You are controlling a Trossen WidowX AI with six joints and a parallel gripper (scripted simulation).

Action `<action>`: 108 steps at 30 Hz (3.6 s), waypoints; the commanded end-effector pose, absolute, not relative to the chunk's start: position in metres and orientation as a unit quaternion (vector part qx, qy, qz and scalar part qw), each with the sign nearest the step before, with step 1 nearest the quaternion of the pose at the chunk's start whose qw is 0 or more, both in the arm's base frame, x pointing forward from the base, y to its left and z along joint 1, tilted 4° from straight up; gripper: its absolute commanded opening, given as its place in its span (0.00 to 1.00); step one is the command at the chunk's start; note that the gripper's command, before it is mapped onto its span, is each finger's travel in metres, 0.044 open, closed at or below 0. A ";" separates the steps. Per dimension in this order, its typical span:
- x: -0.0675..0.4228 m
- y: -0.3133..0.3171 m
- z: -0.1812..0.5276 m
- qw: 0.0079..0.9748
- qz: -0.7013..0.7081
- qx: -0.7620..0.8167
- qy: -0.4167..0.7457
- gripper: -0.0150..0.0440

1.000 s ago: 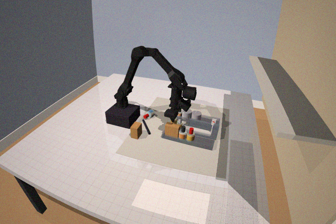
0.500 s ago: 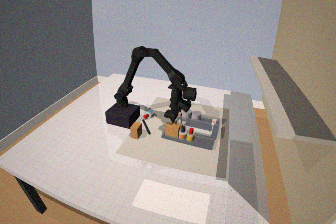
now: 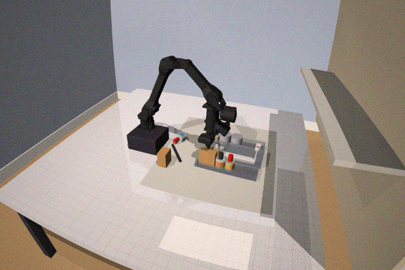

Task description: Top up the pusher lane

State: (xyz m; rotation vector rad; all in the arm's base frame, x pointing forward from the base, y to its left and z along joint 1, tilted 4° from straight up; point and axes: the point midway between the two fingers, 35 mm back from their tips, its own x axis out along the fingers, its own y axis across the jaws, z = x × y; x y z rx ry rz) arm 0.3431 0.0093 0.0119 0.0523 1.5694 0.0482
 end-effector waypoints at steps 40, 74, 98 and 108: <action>0.344 0.010 -0.001 0.713 0.021 0.025 0.700 0.25; 0.338 0.010 -0.001 0.713 0.021 0.025 0.700 0.25; 0.335 0.010 -0.002 0.713 0.021 0.025 0.700 0.70; 0.335 0.009 0.018 0.713 0.021 0.025 0.700 0.72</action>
